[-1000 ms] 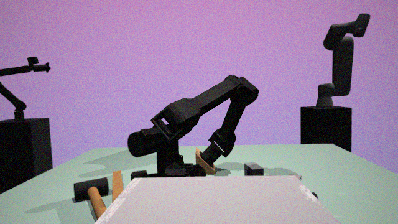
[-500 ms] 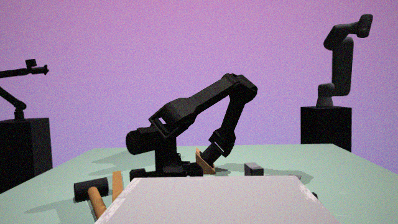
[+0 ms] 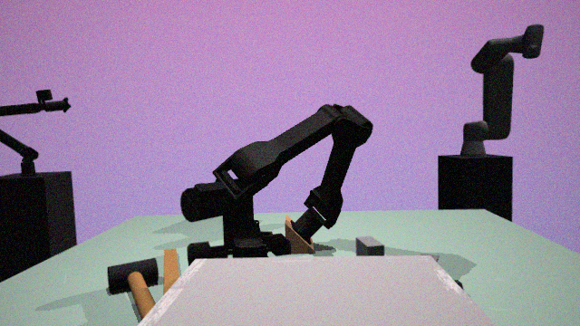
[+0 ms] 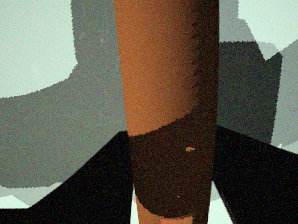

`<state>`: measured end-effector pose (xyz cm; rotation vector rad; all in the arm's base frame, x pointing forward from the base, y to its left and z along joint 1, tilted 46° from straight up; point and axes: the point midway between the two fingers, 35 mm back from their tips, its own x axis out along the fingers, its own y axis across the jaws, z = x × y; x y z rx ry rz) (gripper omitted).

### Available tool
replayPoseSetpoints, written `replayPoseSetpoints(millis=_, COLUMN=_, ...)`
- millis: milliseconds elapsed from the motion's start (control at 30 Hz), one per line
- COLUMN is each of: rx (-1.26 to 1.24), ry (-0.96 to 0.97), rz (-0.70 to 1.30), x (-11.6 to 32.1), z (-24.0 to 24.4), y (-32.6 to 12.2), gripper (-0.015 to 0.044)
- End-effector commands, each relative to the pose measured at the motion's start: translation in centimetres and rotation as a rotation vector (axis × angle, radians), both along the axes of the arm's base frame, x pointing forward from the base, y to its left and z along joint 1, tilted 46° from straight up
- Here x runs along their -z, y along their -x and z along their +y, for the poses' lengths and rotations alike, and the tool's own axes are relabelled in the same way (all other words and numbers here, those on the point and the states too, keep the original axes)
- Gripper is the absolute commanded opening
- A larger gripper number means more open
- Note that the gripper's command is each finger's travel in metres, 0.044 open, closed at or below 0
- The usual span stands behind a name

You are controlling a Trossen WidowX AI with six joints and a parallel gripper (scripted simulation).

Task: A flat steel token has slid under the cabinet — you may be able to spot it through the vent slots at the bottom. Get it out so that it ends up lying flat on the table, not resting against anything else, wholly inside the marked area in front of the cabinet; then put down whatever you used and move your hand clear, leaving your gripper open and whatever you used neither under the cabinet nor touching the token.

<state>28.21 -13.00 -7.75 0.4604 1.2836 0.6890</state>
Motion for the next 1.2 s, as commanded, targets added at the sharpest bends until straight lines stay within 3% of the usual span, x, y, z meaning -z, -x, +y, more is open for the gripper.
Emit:
replayPoseSetpoints(millis=0, rx=-0.004, ry=-0.002, rz=-0.001, x=0.2, z=0.1, y=0.7, gripper=0.0)
replayPoseSetpoints(millis=1167, rx=0.001, ry=0.001, rz=0.002, x=1.8, z=-0.8, y=6.0, gripper=0.0)
